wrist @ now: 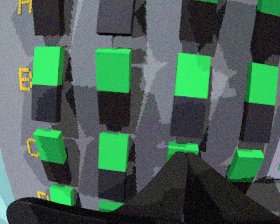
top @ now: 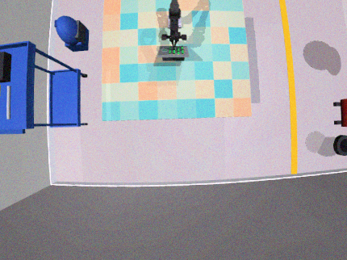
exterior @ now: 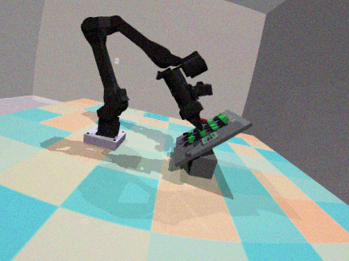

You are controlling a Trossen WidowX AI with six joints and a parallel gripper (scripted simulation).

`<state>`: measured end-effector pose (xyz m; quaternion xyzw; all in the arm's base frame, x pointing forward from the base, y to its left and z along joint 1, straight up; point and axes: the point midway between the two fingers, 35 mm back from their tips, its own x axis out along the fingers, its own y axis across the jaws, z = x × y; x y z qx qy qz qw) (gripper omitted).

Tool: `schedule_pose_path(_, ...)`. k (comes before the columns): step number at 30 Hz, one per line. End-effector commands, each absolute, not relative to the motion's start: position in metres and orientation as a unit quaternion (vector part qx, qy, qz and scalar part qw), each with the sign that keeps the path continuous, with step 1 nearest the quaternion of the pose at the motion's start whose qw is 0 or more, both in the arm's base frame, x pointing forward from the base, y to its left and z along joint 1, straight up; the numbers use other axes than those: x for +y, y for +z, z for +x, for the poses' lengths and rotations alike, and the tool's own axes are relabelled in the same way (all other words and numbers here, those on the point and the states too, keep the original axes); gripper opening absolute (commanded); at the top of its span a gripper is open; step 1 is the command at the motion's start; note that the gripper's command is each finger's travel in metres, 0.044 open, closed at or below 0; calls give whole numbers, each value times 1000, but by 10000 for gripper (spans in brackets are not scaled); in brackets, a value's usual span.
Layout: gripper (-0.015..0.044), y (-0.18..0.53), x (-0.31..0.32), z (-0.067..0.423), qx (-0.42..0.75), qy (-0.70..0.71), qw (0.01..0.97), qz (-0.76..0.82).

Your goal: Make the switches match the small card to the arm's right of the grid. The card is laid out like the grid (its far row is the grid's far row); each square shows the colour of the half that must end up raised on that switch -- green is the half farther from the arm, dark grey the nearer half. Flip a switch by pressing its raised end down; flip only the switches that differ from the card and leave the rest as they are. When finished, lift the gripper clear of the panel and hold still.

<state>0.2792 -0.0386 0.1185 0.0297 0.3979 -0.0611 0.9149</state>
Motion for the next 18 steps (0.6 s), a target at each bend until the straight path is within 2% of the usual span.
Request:
schedule_pose_path(1, 0, 117, -38, 279, 399, -59, 914, 29)
schedule_pose_path(18, 0, 129, -37, 271, 396, -61, 916, 29)
